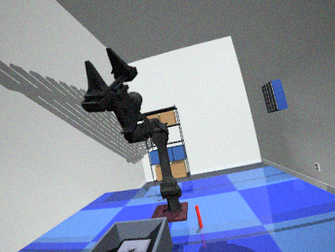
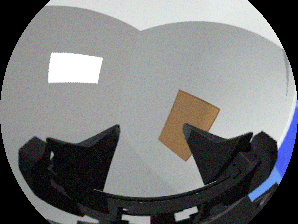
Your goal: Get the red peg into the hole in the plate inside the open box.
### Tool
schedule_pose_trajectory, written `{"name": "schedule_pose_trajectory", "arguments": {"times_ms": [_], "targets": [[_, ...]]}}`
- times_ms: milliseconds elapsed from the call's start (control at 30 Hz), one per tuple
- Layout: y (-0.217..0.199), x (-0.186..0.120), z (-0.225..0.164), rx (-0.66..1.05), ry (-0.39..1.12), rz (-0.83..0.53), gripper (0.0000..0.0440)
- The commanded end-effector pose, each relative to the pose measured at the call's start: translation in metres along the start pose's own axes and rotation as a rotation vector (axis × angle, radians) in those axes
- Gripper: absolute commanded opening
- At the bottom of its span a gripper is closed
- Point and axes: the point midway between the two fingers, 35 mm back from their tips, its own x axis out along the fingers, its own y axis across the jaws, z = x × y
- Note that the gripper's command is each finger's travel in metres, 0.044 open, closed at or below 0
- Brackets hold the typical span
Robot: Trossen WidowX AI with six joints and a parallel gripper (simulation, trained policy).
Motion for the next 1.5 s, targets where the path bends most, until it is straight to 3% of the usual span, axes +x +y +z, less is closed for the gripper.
{"name": "schedule_pose_trajectory", "arguments": {"times_ms": [0,67,633,1033,1467], "targets": [[-0.005,0.0,-0.001,-0.005,0.004,-0.03,0.0421],[-0.017,-0.002,-0.006,-0.006,0.018,-0.099,0.044],[-0.094,-0.063,-0.08,0.039,0.196,-0.66,0.044],[-0.116,-0.143,-0.138,0.04,0.396,-1.027,0.044],[-0.106,-0.248,-0.178,-0.028,0.673,-1.381,0.044]]}}
